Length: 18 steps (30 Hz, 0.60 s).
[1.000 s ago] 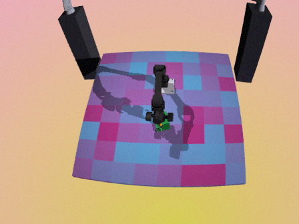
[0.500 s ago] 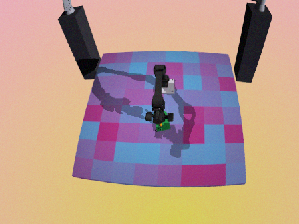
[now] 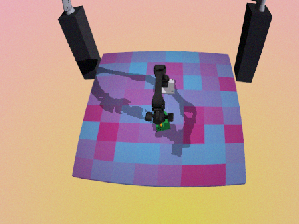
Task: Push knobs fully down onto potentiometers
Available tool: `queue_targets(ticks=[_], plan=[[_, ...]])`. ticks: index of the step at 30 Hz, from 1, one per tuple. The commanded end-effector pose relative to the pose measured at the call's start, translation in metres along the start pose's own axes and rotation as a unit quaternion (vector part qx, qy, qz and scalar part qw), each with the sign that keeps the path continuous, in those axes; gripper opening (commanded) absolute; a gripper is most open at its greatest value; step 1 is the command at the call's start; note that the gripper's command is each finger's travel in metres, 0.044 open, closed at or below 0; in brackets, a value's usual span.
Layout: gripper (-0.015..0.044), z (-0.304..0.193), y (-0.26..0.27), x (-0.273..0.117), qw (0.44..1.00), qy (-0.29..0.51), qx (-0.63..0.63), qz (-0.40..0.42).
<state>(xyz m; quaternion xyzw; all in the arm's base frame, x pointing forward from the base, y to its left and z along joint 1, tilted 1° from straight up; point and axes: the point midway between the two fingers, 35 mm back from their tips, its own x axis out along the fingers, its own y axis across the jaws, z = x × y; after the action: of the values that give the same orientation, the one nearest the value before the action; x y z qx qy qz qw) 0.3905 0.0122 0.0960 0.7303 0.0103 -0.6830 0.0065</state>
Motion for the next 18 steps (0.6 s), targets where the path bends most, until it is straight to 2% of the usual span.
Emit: queue_targets(ticks=[1,18], plan=[[0.0000,0.000,0.001,0.010,1.000,-0.006,-0.003,0.002],[0.0000,-0.001,0.001,0.000,1.000,-0.006,-0.003,0.002]])
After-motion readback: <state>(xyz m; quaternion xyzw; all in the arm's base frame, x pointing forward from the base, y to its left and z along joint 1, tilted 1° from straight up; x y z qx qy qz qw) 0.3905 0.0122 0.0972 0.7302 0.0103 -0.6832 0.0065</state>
